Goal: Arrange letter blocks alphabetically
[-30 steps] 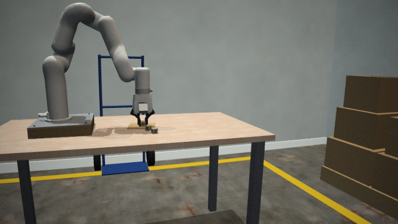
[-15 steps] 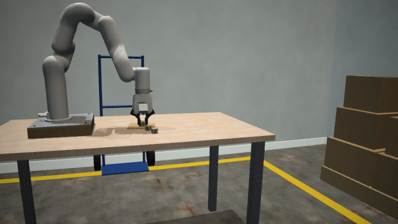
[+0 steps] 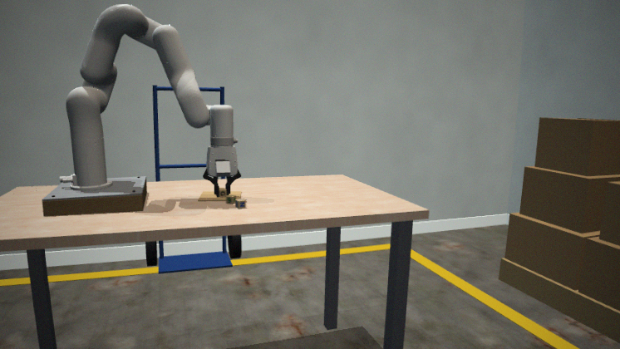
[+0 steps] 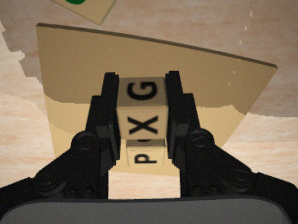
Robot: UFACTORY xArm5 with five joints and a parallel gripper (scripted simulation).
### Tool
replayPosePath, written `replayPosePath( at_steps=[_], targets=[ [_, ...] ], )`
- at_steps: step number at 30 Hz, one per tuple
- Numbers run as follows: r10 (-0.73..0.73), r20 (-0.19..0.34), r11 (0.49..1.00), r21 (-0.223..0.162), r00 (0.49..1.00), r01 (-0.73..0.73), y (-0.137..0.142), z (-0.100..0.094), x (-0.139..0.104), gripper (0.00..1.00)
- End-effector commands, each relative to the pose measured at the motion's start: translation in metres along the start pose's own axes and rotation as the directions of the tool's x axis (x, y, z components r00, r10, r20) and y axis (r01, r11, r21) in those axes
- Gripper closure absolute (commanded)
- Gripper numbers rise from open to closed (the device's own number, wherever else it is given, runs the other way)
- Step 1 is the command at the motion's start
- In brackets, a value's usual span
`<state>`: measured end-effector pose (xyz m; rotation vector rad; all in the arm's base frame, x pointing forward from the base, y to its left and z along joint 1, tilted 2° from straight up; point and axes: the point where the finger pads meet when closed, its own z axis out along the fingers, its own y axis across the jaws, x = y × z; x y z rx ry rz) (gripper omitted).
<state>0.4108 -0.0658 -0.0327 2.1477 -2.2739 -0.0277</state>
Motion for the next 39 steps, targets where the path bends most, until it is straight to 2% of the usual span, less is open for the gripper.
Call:
replayPosePath(
  at_steps=[1, 39],
  targets=[
    [0.0, 0.0, 1.0, 0.003, 1.0, 0.0, -0.0013, -0.0011, 0.0001, 0.79],
    [0.0, 0.0, 1.0, 0.003, 1.0, 0.0, -0.0014, 0.0035, -0.0007, 0.79]
  ],
)
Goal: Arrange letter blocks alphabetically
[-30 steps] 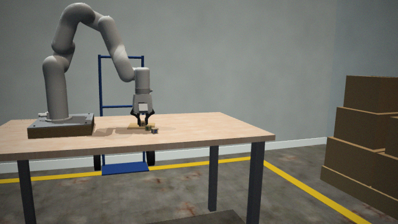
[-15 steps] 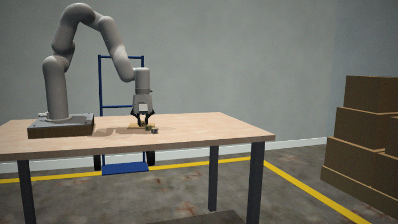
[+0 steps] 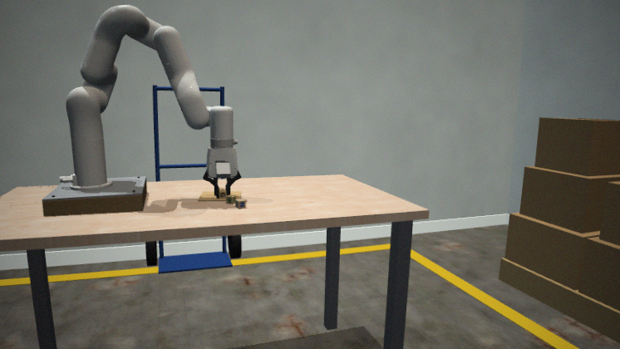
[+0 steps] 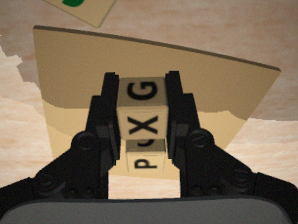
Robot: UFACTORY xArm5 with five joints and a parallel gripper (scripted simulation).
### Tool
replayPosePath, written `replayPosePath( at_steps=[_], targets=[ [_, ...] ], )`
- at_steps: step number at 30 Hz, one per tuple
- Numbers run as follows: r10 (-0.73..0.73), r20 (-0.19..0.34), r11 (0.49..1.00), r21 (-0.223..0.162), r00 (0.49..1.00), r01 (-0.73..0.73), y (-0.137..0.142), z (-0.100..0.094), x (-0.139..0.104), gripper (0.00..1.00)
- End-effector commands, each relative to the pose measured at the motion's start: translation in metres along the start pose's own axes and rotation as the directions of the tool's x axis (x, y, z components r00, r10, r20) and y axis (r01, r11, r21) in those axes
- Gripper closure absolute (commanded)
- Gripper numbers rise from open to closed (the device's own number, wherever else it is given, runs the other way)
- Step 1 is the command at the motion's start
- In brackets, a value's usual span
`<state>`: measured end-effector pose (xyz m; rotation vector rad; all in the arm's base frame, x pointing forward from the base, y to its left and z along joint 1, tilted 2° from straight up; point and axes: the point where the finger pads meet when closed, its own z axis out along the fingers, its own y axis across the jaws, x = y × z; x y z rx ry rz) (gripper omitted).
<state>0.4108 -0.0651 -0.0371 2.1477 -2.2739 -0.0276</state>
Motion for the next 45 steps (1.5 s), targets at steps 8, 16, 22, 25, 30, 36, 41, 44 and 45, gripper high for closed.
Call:
replayPosePath(
  at_steps=[8, 16, 22, 25, 30, 36, 41, 44, 45],
  targets=[
    [0.0, 0.0, 1.0, 0.003, 1.0, 0.0, -0.0013, -0.0009, 0.0001, 0.79],
    [0.0, 0.0, 1.0, 0.003, 1.0, 0.0, -0.0013, -0.0009, 0.0001, 0.79],
    [0.0, 0.0, 1.0, 0.003, 1.0, 0.0, -0.0013, -0.0009, 0.0001, 0.79],
    [0.0, 0.0, 1.0, 0.003, 1.0, 0.0, -0.0013, -0.0009, 0.0001, 0.79],
    [0.0, 0.0, 1.0, 0.003, 1.0, 0.0, -0.0013, -0.0009, 0.0001, 0.79],
    [0.0, 0.0, 1.0, 0.003, 1.0, 0.0, -0.0013, -0.0009, 0.0001, 0.74],
    [0.0, 0.0, 1.0, 0.003, 1.0, 0.0, -0.0013, -0.0009, 0.0001, 0.7],
    [0.0, 0.0, 1.0, 0.003, 1.0, 0.0, -0.0013, -0.0009, 0.0001, 0.66],
    [0.0, 0.0, 1.0, 0.003, 1.0, 0.0, -0.0013, -0.0009, 0.0001, 0.66]
  ],
)
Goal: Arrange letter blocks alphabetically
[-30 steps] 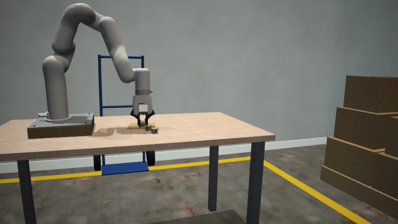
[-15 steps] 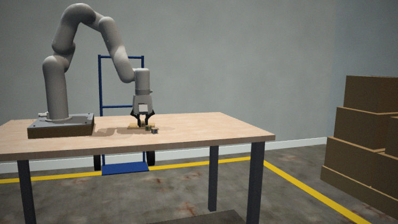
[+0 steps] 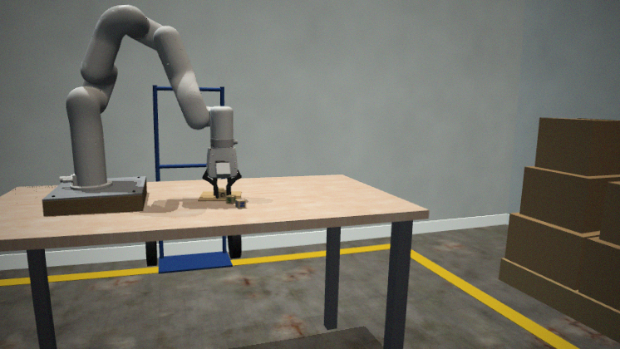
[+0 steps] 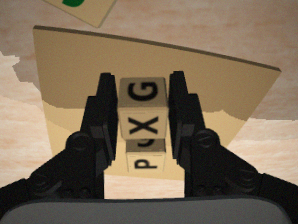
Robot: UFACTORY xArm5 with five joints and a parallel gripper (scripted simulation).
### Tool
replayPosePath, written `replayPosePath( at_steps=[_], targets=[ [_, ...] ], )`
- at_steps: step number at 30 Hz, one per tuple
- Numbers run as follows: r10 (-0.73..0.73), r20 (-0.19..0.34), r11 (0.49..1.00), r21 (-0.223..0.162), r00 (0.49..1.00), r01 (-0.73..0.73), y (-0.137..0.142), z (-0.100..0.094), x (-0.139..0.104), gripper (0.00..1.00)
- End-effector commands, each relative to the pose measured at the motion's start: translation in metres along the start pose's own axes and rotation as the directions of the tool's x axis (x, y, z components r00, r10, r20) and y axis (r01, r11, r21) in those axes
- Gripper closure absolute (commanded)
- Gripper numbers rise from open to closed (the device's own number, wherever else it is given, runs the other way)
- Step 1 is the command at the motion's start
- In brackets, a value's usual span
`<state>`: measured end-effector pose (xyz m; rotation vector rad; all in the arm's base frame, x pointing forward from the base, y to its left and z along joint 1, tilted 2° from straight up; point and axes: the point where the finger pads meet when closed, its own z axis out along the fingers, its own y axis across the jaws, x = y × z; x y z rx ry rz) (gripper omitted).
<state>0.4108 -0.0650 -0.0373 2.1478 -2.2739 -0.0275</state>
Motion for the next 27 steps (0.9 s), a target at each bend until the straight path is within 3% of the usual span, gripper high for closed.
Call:
replayPosePath(
  at_steps=[1, 5, 19, 27],
  targets=[
    [0.0, 0.0, 1.0, 0.003, 1.0, 0.0, -0.001, -0.001, 0.0, 0.66],
    [0.0, 0.0, 1.0, 0.003, 1.0, 0.0, -0.001, -0.001, 0.0, 0.58],
    [0.0, 0.0, 1.0, 0.003, 1.0, 0.0, -0.001, -0.003, 0.0, 0.58],
    [0.0, 0.0, 1.0, 0.003, 1.0, 0.0, -0.001, -0.029, -0.001, 0.58]
  ],
)
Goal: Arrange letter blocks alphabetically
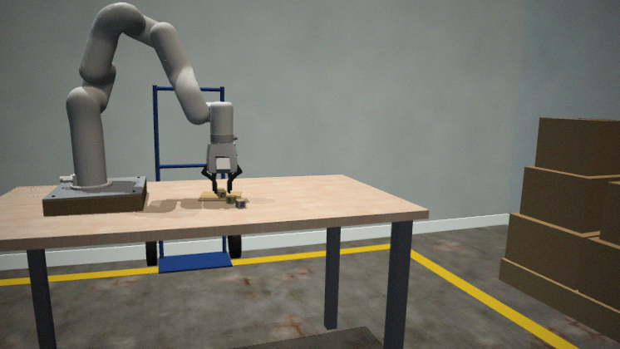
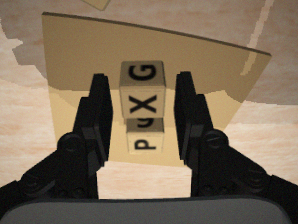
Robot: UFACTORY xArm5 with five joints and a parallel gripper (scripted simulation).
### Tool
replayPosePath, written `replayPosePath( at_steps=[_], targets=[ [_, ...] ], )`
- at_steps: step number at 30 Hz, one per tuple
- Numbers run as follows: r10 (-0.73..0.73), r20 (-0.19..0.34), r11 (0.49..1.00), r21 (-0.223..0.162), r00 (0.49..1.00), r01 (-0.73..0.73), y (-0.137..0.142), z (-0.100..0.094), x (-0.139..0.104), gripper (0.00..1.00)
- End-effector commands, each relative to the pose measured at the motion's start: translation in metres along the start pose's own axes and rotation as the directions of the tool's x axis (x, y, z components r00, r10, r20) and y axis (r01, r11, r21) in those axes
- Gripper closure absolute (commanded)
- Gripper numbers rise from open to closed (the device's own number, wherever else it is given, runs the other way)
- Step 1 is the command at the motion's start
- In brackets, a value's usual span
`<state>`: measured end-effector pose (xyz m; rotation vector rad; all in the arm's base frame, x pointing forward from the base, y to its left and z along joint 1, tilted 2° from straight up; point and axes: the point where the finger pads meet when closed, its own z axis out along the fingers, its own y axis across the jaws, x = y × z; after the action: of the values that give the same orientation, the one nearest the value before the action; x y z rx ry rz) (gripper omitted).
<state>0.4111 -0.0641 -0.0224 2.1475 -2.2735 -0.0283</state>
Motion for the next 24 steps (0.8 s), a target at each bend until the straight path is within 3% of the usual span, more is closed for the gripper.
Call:
replayPosePath(
  at_steps=[1, 5, 7, 13, 20, 21, 24],
  targets=[
    [0.0, 0.0, 1.0, 0.004, 1.0, 0.0, -0.001, -0.019, 0.0, 0.58],
    [0.0, 0.0, 1.0, 0.004, 1.0, 0.0, -0.001, -0.042, 0.0, 0.58],
    [0.0, 0.0, 1.0, 0.004, 1.0, 0.0, -0.001, -0.042, 0.0, 0.58],
    [0.0, 0.0, 1.0, 0.004, 1.0, 0.0, -0.001, -0.068, -0.001, 0.58],
    [0.0, 0.0, 1.0, 0.004, 1.0, 0.0, -0.001, -0.076, -0.001, 0.58],
    [0.0, 0.0, 1.0, 0.004, 1.0, 0.0, -0.001, -0.076, -0.001, 0.0],
    [0.0, 0.0, 1.0, 0.004, 1.0, 0.0, -0.001, -0.076, -0.001, 0.0]
  ],
)
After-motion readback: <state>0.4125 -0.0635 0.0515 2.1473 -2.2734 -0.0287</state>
